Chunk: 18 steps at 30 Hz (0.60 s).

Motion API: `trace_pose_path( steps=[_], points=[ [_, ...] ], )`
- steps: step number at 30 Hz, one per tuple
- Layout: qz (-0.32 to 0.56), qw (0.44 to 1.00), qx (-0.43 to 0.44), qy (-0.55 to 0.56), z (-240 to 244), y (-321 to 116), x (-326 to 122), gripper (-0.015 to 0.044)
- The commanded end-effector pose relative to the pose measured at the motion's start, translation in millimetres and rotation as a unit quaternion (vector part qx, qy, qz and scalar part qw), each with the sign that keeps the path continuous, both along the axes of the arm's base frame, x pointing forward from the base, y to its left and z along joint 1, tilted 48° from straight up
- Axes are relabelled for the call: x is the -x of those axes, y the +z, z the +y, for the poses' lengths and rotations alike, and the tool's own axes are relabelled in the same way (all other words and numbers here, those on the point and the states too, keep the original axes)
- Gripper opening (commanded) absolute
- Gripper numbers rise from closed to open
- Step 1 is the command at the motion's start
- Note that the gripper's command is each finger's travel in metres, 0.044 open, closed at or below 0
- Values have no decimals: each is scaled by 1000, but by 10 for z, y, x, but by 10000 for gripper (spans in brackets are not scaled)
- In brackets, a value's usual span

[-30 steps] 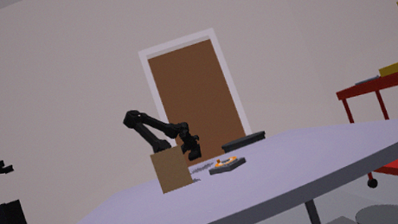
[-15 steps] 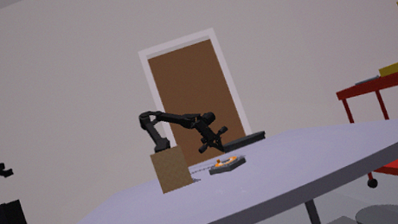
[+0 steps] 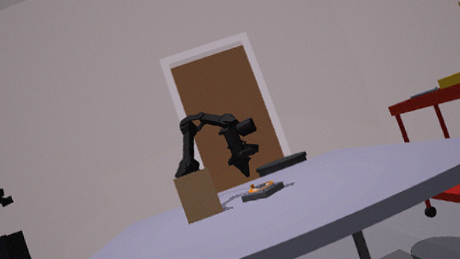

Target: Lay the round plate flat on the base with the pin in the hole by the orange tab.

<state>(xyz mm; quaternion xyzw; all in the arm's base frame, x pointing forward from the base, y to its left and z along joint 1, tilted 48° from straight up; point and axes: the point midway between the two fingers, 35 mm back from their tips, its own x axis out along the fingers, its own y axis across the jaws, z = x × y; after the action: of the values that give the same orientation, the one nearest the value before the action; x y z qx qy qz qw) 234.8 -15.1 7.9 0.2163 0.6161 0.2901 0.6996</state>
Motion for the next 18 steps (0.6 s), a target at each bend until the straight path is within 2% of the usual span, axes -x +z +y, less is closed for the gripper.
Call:
trace_pose_path(
  steps=[1,11,18],
  points=[
    [97,991,-50,-80,-114,-32,154,0],
    [97,991,-50,-80,-105,-36,150,0],
    [97,991,-50,-81,118,-247,125,0]
  ],
)
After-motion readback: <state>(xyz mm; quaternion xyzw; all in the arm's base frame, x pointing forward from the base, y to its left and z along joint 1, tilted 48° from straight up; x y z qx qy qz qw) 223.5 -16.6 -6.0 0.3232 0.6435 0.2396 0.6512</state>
